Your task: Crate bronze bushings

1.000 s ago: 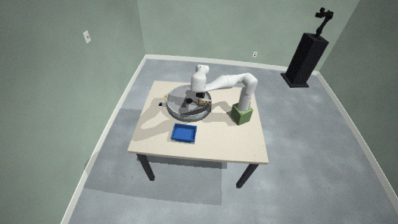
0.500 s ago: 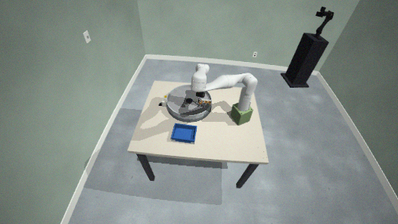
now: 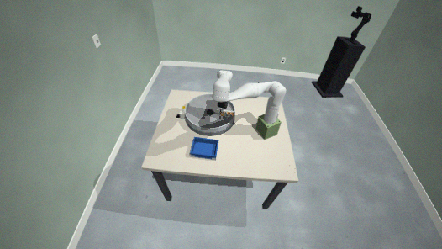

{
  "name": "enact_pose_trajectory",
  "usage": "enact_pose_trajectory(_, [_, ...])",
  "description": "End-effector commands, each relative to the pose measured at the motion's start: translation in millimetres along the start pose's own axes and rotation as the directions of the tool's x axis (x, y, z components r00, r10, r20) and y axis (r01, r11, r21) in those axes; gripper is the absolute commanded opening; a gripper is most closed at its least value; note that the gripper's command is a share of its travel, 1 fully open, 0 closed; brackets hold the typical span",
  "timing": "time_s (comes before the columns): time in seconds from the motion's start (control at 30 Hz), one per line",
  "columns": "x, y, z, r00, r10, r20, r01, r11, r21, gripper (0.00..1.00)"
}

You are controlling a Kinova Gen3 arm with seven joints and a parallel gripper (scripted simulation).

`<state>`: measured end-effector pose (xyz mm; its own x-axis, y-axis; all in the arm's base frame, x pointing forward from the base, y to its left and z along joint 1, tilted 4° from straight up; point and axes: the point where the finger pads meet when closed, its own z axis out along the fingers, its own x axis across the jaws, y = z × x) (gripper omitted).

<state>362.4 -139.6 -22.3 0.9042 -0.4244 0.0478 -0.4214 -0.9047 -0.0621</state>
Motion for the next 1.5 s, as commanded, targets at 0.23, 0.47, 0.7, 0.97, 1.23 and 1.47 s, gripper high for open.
enact_pose_trajectory(0.23, [1.4,5.2,-1.7,1.0,0.004,-0.005,-0.004,1.0,-0.011,0.0])
enact_pose_trajectory(0.47, [1.3,5.2,-9.2,1.0,0.004,-0.005,-0.004,1.0,-0.011,0.0])
enact_pose_trajectory(0.7, [1.3,5.2,-9.2,1.0,0.004,-0.005,-0.004,1.0,-0.011,0.0])
enact_pose_trajectory(0.97, [1.2,5.0,-25.1,1.0,0.004,-0.005,-0.004,1.0,-0.011,0.0])
enact_pose_trajectory(1.23, [1.2,5.0,-29.1,1.0,0.004,-0.005,-0.004,1.0,-0.011,0.0])
enact_pose_trajectory(1.47, [1.2,5.0,-37.1,1.0,0.004,-0.005,-0.004,1.0,-0.011,0.0])
